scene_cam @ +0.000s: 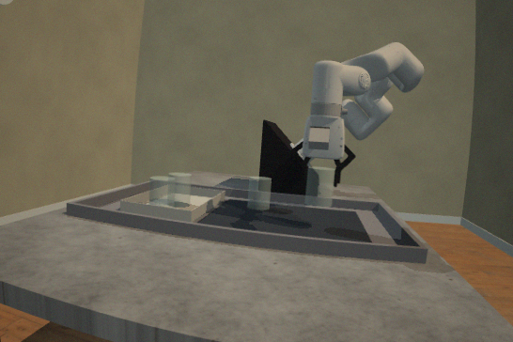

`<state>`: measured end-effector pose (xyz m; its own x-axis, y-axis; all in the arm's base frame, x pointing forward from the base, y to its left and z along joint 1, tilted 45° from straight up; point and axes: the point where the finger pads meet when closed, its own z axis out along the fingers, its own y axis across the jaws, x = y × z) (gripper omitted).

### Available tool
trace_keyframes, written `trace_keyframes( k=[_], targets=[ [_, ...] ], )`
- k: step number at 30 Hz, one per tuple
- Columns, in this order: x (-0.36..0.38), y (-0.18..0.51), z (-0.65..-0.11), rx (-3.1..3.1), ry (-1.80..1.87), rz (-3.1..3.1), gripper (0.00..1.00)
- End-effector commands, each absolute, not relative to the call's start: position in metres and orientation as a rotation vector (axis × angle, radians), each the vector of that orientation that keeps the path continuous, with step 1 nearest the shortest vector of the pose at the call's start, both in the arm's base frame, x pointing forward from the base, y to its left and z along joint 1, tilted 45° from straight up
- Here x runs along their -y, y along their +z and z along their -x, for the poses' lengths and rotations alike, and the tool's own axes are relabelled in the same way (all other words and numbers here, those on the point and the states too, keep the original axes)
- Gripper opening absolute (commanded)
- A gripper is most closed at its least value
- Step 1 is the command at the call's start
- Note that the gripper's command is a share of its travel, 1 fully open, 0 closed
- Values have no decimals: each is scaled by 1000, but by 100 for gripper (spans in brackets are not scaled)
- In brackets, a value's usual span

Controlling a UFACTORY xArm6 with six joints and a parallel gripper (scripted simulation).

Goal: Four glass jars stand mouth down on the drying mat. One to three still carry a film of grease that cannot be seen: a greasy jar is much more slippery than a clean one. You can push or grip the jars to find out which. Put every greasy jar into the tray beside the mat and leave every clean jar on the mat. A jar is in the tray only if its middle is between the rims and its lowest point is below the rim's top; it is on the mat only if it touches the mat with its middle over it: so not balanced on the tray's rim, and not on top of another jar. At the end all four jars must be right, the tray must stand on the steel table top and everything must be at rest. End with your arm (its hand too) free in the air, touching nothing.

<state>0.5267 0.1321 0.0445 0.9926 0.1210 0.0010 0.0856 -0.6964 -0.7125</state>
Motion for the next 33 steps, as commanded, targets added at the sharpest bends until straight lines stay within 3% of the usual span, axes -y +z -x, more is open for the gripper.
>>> trace_keyframes(
  k=[1,33],
  targets=[
    [-123,54,-529,142,53,2346,0],
    [-71,106,-535,142,53,2346,0]
  ],
)
